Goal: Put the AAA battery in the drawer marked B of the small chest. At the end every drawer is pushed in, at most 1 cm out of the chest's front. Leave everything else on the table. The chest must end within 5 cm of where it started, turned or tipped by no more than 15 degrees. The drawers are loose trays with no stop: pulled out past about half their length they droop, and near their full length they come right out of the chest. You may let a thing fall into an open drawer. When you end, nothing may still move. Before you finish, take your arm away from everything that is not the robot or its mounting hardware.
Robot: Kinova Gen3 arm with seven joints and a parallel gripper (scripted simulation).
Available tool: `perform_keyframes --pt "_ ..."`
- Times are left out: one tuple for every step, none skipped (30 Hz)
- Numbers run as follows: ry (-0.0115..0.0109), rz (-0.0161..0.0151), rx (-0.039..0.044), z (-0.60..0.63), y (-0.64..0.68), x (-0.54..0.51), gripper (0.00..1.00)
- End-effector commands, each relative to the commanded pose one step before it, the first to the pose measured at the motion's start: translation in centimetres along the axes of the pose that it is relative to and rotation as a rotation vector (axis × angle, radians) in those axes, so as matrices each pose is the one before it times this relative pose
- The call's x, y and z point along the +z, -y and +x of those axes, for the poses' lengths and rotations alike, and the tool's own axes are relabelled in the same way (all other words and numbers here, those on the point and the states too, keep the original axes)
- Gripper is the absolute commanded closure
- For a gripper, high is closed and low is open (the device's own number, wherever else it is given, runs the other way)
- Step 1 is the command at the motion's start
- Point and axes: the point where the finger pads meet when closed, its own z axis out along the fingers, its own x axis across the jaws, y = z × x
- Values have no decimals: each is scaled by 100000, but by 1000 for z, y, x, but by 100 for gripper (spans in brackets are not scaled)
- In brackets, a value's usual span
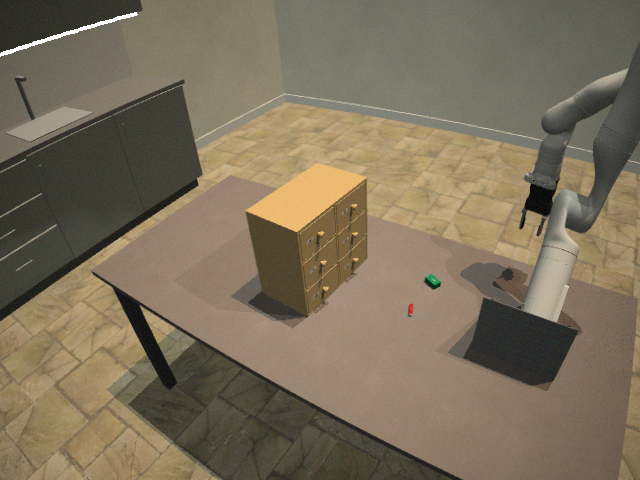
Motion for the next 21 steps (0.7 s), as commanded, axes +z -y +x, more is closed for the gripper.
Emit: perform_keyframes --pt "-65 -70 6 26 -19 -19 0" --pt "0 0 0 0 0 0 0" --pt "0 0 0 0 0 0 0" --pt "0 0 0 0 0 0 0" --pt "0 0 0 0 0 0 0" --pt "0 0 0 0 0 0 0" --pt "0 0 0 0 0 0 0" --pt "0 0 0 0 0 0 0" --pt "0 0 0 0 0 0 0" --pt "0 0 0 0 0 0 0" --pt "0 0 0 0 0 0 0" --pt "0 0 0 0 0 0 0" --pt "0 0 0 0 0 0 0" --pt "0 0 0 0 0 0 0" --pt "0 0 0 0 0 0 0" --pt "0 0 0 0 0 0 0" --pt "0 0 0 0 0 0 0" --pt "0 -3 12 4 0 -4 0" --pt "1 -20 78 29 -1 -29 0" --pt "1 -52 203 75 -3 -75 0" --pt "131 -4 556 61 10 -111 0"
